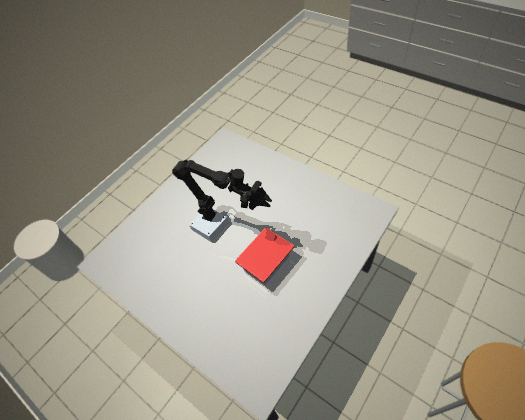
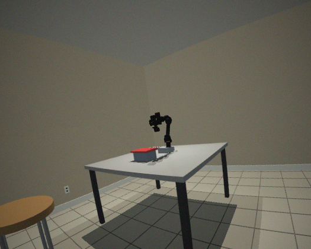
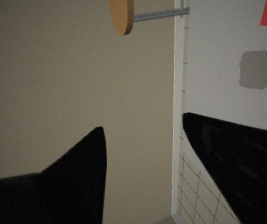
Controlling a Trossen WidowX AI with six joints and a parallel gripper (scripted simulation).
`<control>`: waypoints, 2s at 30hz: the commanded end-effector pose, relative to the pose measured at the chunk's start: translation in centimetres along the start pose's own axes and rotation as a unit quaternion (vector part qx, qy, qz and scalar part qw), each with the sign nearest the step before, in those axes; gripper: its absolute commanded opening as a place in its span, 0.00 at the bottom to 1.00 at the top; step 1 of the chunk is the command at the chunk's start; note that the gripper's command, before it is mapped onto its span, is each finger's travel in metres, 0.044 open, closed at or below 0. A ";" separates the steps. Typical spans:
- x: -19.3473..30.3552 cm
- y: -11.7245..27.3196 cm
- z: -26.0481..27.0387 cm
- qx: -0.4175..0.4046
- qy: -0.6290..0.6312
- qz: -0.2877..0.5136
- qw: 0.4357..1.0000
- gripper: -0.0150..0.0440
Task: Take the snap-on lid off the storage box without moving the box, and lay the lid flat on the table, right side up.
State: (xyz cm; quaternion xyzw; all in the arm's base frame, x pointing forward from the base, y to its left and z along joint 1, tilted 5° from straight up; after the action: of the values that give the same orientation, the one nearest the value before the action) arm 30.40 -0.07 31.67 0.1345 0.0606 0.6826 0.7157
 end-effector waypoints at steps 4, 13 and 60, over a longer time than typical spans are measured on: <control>-5.6 2.4 -5.9 0.116 0.004 -0.061 0.991 0.65; -9.4 6.0 -12.3 0.229 -0.027 -0.105 0.967 0.65; -10.6 1.3 -18.9 0.228 -0.027 -0.105 0.968 0.65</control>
State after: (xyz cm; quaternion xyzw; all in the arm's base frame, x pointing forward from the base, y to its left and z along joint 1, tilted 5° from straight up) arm 23.04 -8.35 13.35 0.3038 0.2106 0.5702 0.7336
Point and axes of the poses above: the point midway between the two fingers, 35 mm back from their tips, its own y axis back along the fingers, its own z axis across the jaws, x = y × z, the point moved 9 cm from there along y, back along the fingers, and after that the axes turned 1 degree about -y, right-handed, at the moved point
